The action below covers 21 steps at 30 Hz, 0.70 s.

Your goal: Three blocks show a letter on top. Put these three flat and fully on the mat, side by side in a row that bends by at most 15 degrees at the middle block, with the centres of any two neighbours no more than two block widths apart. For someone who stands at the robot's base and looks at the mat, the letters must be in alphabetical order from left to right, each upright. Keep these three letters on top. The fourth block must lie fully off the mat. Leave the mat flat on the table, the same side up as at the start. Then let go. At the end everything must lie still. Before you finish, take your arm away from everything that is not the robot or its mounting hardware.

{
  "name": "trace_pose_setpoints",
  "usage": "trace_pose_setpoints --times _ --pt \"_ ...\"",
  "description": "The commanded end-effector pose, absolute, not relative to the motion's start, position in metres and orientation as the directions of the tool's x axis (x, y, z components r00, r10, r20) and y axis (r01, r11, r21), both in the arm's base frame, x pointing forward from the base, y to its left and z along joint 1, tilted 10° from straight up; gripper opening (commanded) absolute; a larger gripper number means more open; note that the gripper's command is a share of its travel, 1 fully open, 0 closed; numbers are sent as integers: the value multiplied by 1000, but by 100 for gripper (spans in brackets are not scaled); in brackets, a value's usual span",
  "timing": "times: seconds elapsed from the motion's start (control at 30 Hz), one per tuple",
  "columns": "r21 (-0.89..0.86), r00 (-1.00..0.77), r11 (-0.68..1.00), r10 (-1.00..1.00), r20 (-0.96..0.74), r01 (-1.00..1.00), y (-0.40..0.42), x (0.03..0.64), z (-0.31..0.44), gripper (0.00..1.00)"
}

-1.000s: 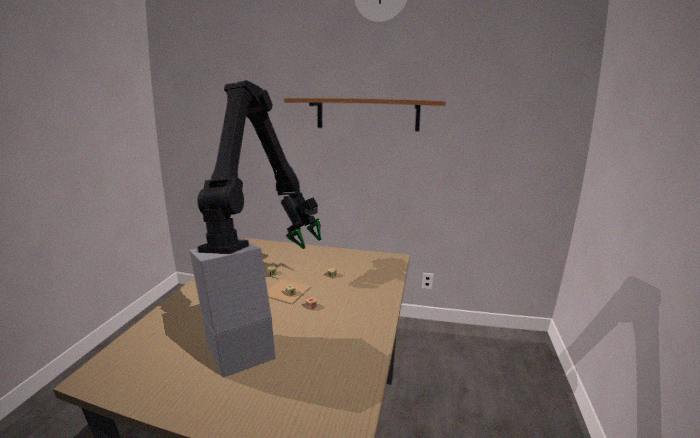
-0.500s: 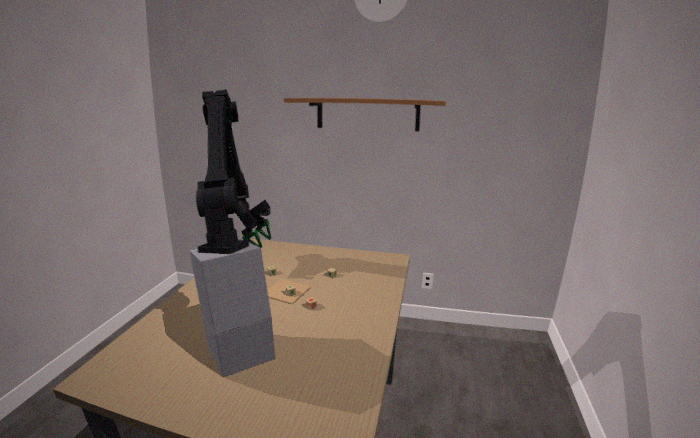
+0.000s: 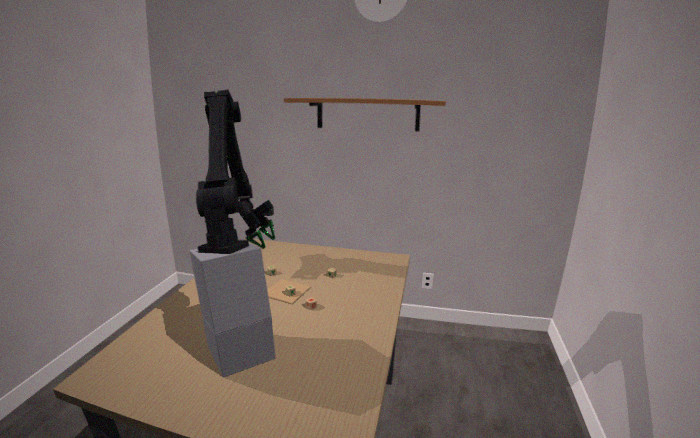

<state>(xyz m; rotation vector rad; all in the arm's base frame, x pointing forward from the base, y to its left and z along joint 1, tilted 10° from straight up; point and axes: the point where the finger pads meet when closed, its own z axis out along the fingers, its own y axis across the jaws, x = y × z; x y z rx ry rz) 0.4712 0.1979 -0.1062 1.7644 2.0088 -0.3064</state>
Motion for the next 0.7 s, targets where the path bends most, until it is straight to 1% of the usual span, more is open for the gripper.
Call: trace_pose_setpoints --times 0.0,0.67 --pt "143 -69 151 884 -463 978 205 483 -102 100" --pt "143 -62 144 884 -463 979 202 485 -102 100"
